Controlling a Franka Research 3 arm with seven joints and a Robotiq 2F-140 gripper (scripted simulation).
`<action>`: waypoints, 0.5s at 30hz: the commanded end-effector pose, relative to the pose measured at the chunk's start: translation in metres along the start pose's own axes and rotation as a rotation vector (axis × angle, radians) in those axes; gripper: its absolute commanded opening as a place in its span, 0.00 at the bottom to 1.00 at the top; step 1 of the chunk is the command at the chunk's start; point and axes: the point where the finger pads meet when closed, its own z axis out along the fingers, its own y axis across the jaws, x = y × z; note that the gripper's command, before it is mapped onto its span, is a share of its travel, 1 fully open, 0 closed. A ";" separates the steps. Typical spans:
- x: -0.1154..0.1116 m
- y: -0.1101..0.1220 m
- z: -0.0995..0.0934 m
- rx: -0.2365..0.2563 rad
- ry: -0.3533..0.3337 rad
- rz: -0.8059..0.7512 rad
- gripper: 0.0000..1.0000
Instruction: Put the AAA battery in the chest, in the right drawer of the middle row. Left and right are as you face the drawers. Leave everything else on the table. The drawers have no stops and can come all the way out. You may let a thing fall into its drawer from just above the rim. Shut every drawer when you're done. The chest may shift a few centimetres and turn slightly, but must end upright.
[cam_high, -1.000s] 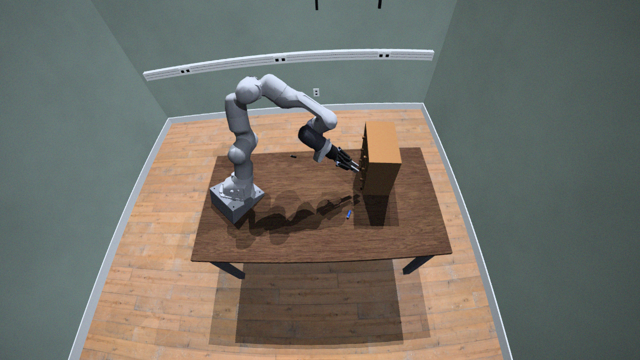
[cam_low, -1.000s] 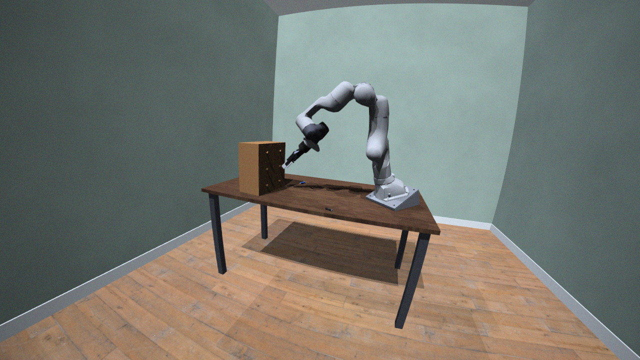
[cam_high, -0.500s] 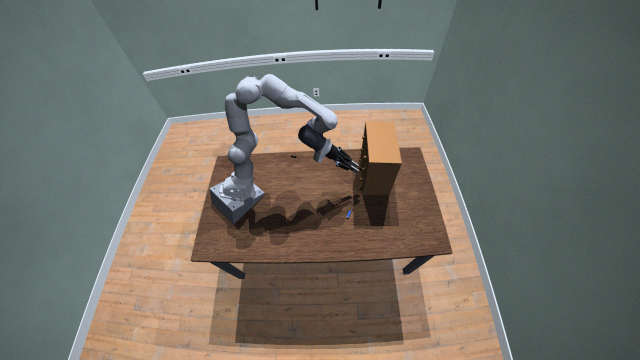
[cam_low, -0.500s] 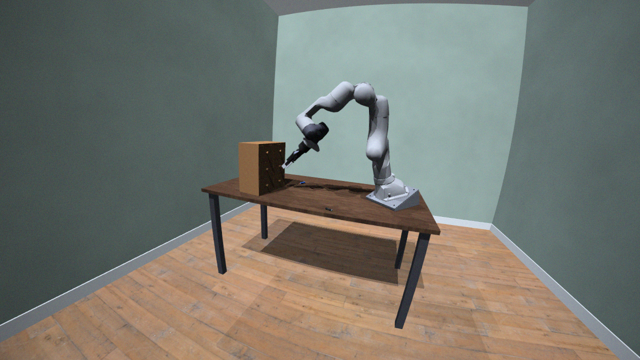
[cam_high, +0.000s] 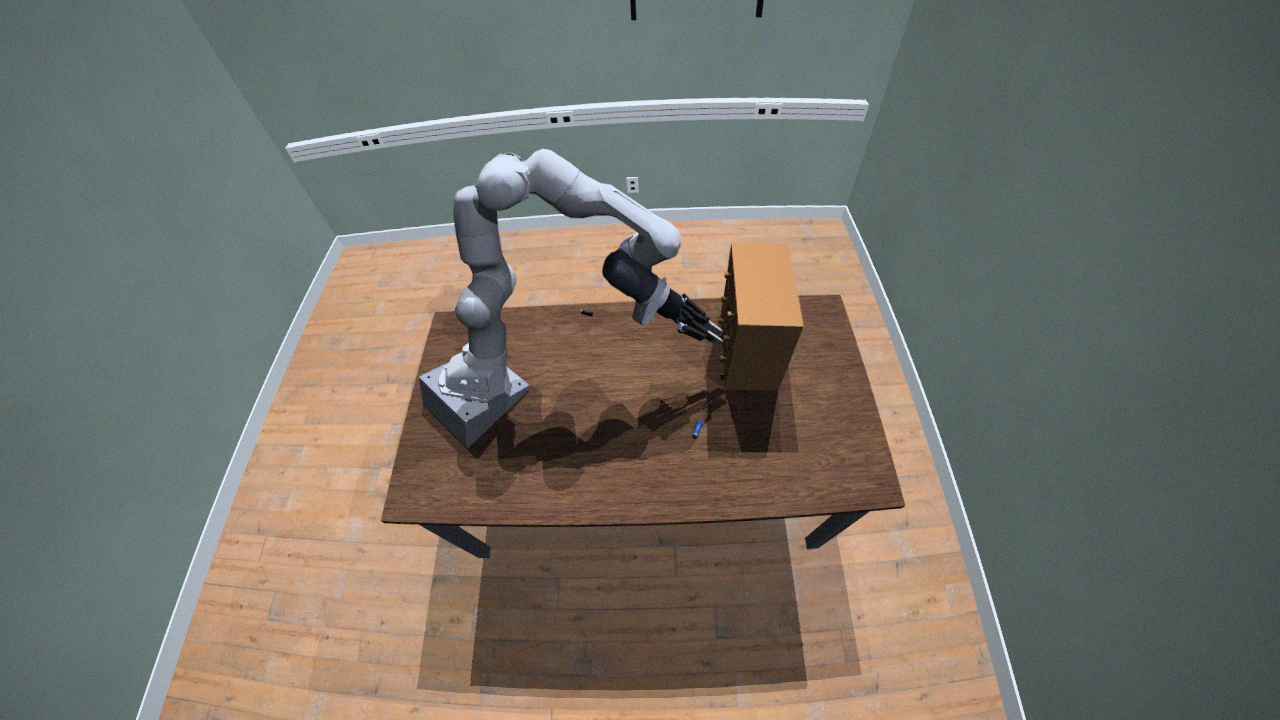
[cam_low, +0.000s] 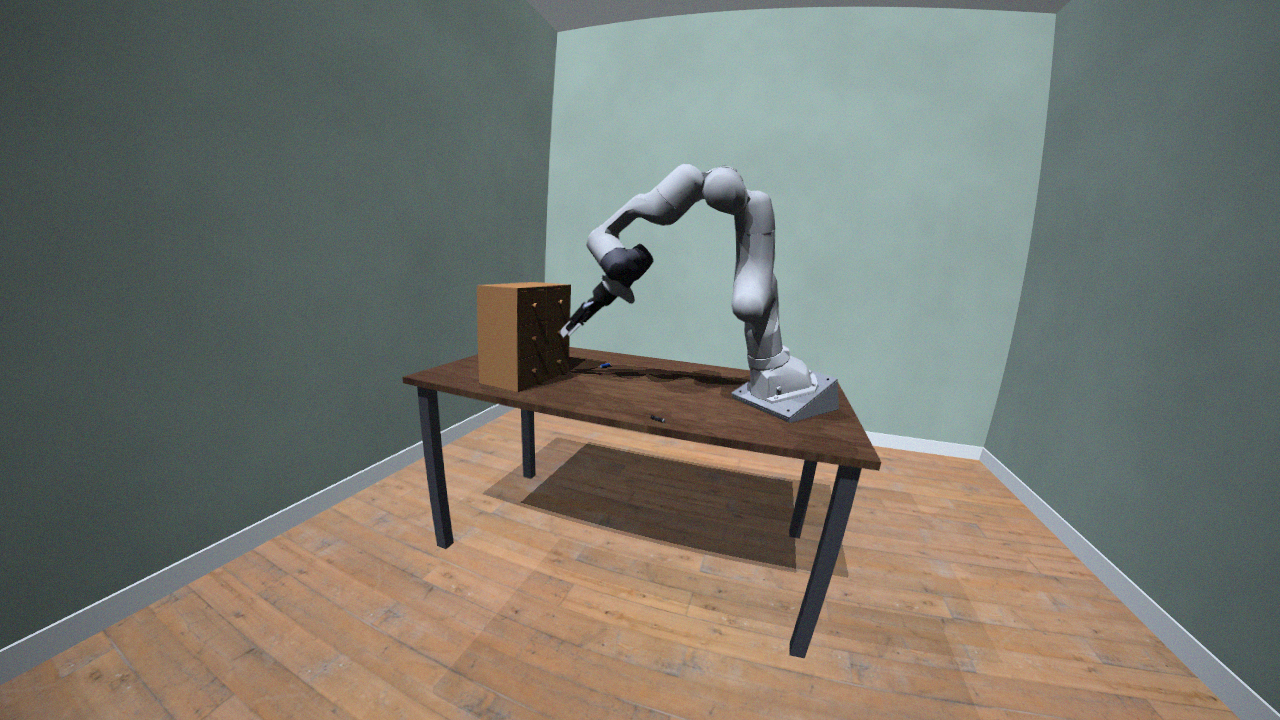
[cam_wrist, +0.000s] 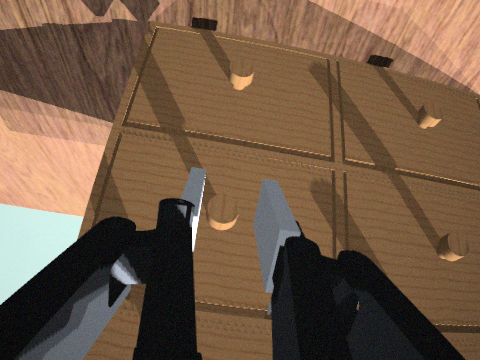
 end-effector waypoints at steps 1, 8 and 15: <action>-0.005 -0.001 0.004 0.004 0.002 0.004 0.28; -0.012 -0.001 0.011 0.004 0.002 0.004 0.28; -0.013 -0.001 0.013 0.004 0.002 0.004 0.28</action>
